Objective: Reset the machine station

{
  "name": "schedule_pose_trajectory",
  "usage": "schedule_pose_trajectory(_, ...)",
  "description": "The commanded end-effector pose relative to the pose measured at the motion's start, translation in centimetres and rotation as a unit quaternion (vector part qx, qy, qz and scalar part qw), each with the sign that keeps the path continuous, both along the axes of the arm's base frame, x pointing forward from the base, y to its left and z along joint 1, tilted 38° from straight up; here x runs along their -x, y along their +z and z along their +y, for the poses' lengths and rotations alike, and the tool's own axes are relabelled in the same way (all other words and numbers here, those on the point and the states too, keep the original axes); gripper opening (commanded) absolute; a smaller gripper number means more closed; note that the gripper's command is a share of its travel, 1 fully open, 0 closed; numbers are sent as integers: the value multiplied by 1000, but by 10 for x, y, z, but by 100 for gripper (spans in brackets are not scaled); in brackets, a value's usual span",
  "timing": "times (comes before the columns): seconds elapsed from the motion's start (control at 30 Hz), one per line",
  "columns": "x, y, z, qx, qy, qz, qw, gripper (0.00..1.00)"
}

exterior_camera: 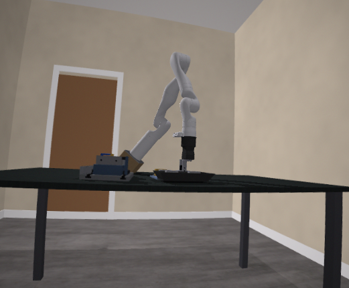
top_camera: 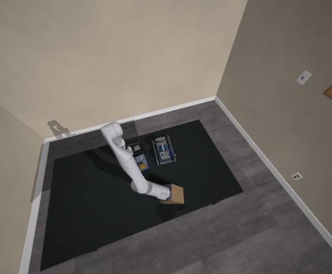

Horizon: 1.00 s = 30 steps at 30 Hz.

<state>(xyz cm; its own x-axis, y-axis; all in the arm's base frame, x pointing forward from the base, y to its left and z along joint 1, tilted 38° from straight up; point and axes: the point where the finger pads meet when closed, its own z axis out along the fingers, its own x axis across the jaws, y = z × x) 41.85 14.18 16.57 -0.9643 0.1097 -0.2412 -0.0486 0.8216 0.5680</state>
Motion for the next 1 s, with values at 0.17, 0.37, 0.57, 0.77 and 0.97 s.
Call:
schedule_pose_trajectory(0.17, 2, 10, -8, 0, -1, -1, 1000, 0)
schedule_pose_trajectory(0.37, 8, 27, -20, 0, -1, -1, 1000, 0)
schedule_pose_trajectory(0.57, 13, 41, -30, 0, -1, -1, 1000, 0)
schedule_pose_trajectory(0.77, 20, 63, -45, 0, -1, -1, 1000, 0)
schedule_pose_trajectory(0.97, 25, 78, -56, 0, -1, -1, 1000, 0)
